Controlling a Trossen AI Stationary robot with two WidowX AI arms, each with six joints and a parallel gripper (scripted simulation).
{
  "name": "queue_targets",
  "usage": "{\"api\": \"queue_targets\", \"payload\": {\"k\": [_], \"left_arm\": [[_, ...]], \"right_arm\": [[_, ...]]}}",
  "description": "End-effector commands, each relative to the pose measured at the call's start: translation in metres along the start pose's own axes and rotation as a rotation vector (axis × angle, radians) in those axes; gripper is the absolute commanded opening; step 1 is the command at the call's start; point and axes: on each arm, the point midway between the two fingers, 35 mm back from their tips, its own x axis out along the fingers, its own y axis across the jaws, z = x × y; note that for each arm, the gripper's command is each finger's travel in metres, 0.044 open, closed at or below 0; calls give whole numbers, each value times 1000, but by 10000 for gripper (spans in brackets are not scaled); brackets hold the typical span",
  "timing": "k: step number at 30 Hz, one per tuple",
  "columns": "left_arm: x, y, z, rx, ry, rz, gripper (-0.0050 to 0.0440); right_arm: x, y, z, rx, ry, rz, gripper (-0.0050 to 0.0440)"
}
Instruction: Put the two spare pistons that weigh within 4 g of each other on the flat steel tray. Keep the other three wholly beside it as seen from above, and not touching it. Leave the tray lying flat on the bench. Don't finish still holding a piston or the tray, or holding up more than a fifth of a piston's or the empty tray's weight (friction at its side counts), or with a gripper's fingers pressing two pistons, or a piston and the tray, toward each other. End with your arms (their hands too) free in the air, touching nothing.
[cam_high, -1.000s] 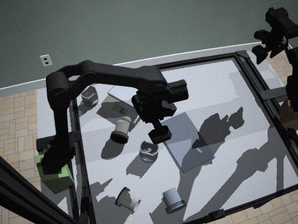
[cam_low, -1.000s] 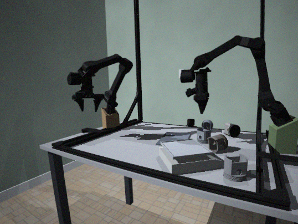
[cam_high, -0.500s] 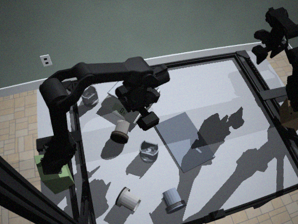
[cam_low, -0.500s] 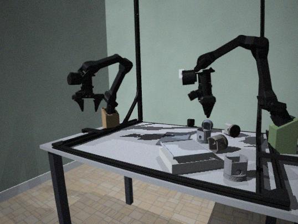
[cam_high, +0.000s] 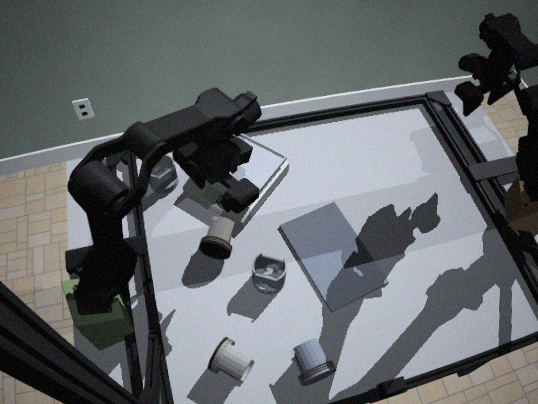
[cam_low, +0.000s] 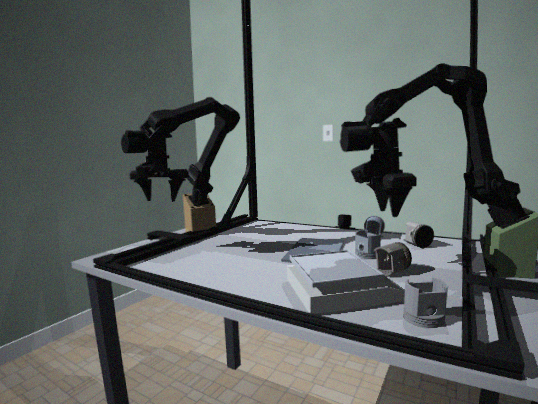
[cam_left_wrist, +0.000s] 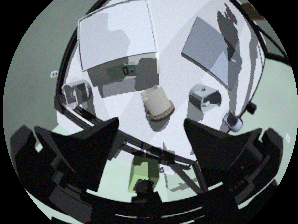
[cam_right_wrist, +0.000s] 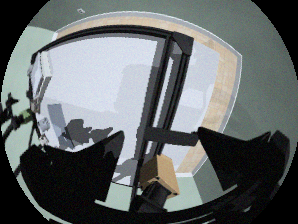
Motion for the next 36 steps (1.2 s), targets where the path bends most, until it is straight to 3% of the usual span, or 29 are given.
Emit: {"api": "queue_targets", "payload": {"k": [1, 13, 29, 36], "left_arm": [[-1, 9, -5, -41, -15, -11, 378], [-8, 60, -30, -162, -60, -20, 378], [-9, 126, -6, -535, -55, -31, 378], [-9, 150, 2, -540, -55, -31, 378]], "right_arm": [[0, 1, 0, -3, -1, 4, 440], [0, 1, 0, -3, -1, 4, 440], [0, 1, 0, -3, -1, 4, 440], [0, 1, 0, -3, -1, 4, 440]]}}
